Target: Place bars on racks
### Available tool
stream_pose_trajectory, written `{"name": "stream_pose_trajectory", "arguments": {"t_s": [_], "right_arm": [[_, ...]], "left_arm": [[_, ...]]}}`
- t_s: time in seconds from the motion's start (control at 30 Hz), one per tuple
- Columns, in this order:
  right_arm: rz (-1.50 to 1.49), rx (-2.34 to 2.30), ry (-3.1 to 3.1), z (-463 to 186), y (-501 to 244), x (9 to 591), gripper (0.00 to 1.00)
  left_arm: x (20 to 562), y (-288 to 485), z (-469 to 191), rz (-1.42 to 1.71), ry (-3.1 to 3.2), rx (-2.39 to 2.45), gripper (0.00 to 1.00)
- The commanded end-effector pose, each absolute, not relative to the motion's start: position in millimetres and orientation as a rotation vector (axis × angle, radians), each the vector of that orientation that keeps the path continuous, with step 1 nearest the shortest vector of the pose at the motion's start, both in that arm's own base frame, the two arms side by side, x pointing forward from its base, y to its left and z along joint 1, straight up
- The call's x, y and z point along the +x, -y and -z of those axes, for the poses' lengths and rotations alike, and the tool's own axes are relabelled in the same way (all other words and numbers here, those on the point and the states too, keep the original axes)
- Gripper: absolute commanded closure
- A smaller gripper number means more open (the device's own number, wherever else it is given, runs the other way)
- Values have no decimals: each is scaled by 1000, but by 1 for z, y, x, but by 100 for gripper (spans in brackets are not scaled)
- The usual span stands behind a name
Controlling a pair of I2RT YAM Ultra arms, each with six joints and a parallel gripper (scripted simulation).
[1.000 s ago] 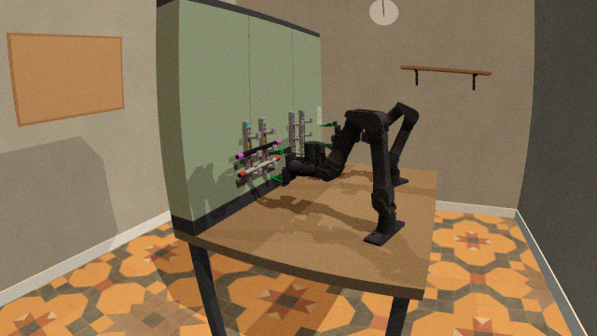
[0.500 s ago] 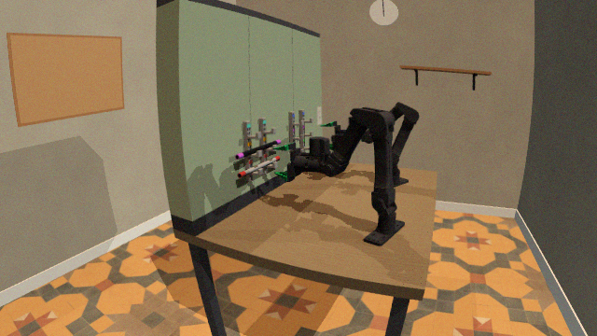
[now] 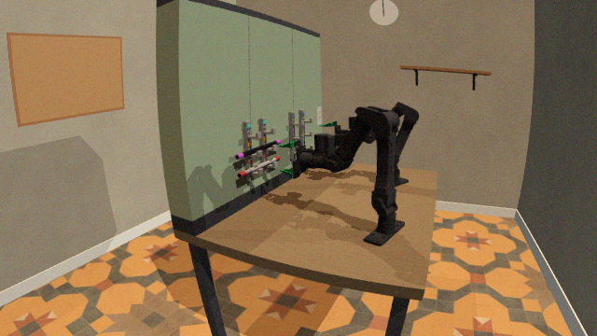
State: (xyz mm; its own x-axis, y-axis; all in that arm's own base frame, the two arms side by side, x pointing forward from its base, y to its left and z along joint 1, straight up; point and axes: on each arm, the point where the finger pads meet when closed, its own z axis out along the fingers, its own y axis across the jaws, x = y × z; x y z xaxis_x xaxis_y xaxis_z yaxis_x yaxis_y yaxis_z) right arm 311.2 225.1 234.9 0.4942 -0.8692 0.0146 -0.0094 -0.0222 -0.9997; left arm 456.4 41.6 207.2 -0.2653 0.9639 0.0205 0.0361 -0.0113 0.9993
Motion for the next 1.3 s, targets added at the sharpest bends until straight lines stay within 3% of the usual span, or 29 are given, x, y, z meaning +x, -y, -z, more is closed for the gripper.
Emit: {"name": "stream_pose_trajectory", "arguments": {"t_s": [0.0,0.5,1.27], "right_arm": [[822,-1410,-822,-242,-221,310,0],[822,-1410,-822,-242,-221,310,0],[822,-1410,-822,-242,-221,310,0]], "left_arm": [[457,-38,-228,-1416,-1415,1061,0],[456,-14,-242,-1416,-1415,1061,0],[457,-46,-244,-1416,-1415,1061,0]]}}
